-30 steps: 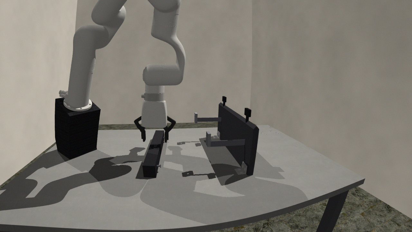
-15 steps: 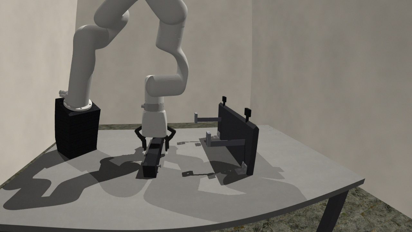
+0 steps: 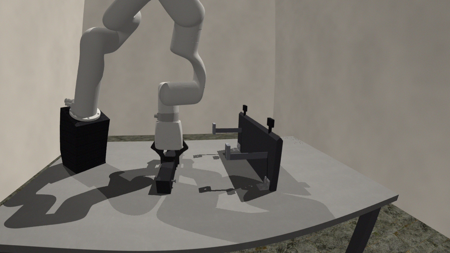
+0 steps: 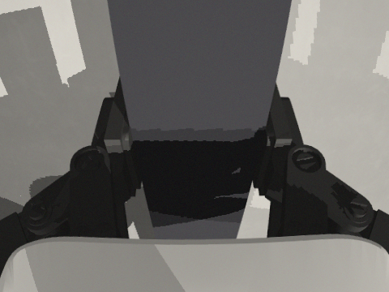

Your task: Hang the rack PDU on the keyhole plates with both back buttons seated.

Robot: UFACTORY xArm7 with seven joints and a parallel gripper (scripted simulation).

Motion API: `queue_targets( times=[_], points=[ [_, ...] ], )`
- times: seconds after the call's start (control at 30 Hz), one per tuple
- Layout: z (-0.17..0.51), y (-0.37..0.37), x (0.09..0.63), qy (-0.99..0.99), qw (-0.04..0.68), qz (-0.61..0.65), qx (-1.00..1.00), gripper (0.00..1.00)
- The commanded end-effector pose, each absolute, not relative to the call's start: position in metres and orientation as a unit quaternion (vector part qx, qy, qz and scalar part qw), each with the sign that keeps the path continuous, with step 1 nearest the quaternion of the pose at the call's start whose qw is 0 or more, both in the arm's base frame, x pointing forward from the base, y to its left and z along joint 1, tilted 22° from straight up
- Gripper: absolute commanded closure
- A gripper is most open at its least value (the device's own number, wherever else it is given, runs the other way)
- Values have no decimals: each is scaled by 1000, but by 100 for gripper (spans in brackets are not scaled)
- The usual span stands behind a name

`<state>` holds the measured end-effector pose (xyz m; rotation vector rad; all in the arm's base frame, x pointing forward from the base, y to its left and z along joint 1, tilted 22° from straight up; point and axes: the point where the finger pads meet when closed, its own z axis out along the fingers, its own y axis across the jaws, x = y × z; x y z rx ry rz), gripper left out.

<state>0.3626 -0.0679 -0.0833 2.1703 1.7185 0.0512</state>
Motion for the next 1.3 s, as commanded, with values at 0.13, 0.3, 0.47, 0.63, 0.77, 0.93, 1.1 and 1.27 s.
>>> queue_targets(
  times=[0.13, 0.3, 0.47, 0.63, 0.77, 0.93, 1.1, 1.27],
  points=[
    [-83, -68, 363, 610, 186, 19, 770, 100],
    [-83, -68, 363, 610, 186, 19, 770, 100],
    [-83, -68, 363, 610, 186, 19, 770, 100],
    [-83, -68, 363, 610, 186, 19, 770, 100],
    [-83, -68, 363, 610, 186, 19, 770, 100],
    [-80, -67, 362, 610, 186, 19, 770, 100],
    [-74, -65, 361, 610, 186, 19, 770, 100],
    [-60, -61, 357, 610, 186, 19, 770, 100]
  ],
)
